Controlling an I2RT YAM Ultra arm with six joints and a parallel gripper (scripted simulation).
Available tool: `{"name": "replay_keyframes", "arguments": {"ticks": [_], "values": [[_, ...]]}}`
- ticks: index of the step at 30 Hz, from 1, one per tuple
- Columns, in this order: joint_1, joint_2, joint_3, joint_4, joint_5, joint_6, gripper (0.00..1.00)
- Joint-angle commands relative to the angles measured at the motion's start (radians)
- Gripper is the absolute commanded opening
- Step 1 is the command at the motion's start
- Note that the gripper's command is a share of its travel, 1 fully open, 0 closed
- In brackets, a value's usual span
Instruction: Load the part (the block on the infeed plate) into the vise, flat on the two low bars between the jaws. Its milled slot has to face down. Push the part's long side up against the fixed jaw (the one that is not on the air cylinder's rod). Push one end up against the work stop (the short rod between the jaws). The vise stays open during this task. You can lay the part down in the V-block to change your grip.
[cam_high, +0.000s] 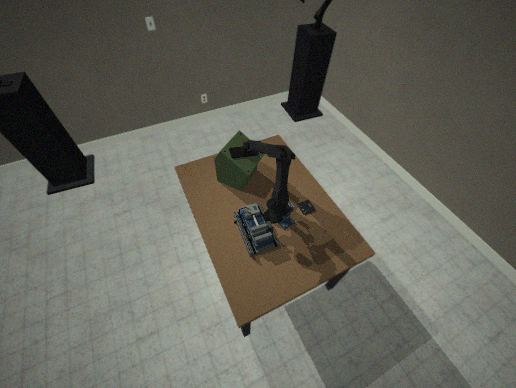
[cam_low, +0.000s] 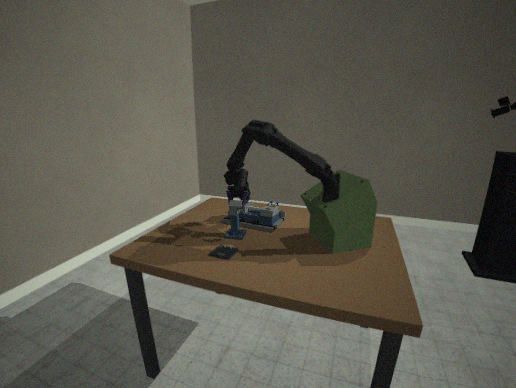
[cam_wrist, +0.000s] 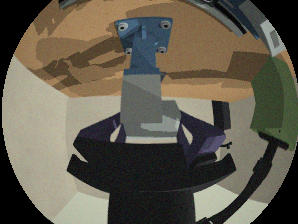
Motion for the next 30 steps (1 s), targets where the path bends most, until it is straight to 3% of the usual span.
{"name": "replay_keyframes", "arguments": {"ticks": [1, 30], "values": [[-0.027, -0.045, -0.017, -0.024, -0.012, -0.01, 0.0], [-0.043, -0.082, 0.016, -0.085, -0.01, -0.043, 0.0]]}}
